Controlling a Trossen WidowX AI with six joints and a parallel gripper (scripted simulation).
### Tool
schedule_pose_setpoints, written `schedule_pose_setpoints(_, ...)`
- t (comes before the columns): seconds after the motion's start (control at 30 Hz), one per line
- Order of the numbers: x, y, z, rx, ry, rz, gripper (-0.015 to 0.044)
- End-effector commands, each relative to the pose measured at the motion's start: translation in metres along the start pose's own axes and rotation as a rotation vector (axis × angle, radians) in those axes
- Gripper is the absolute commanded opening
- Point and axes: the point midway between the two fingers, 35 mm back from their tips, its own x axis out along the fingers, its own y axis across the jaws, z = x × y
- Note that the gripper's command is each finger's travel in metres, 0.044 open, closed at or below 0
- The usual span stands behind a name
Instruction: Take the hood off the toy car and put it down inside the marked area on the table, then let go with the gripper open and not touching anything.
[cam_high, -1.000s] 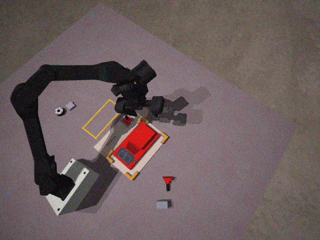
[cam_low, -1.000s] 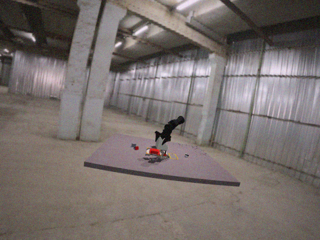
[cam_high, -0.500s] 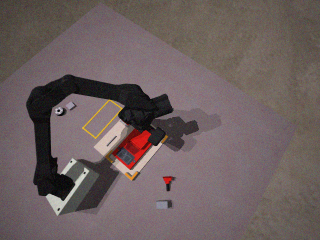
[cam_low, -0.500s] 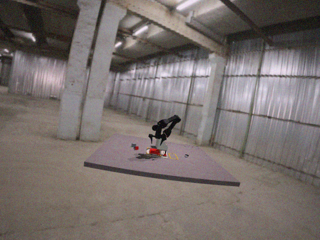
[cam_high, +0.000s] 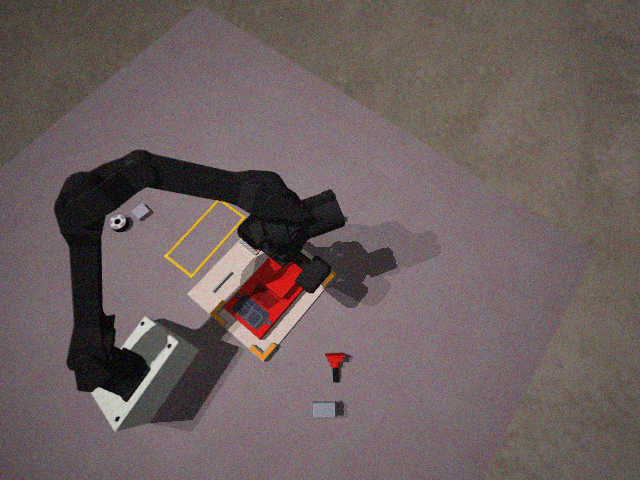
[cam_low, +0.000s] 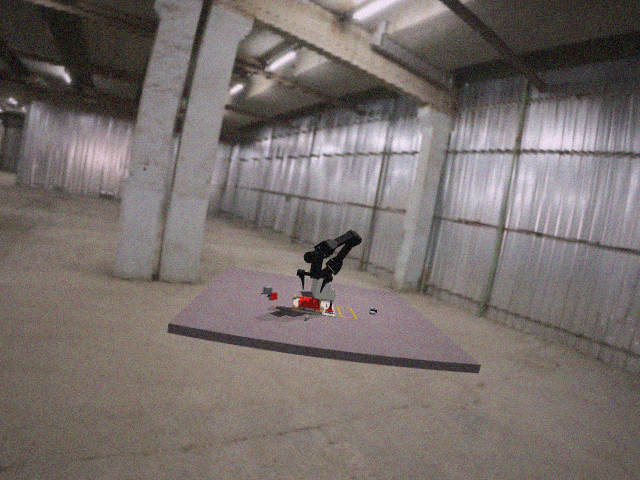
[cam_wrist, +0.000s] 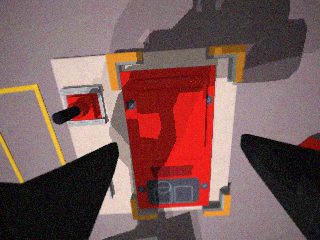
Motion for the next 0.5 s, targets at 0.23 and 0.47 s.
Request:
schedule_pose_setpoints(0.23,0.015,0.001,-0.002,0.010,0.007,0.010,0.0440)
schedule_pose_setpoints(0.47,0.021,0.001,-0.002,0.010,0.007,0.010,0.0440)
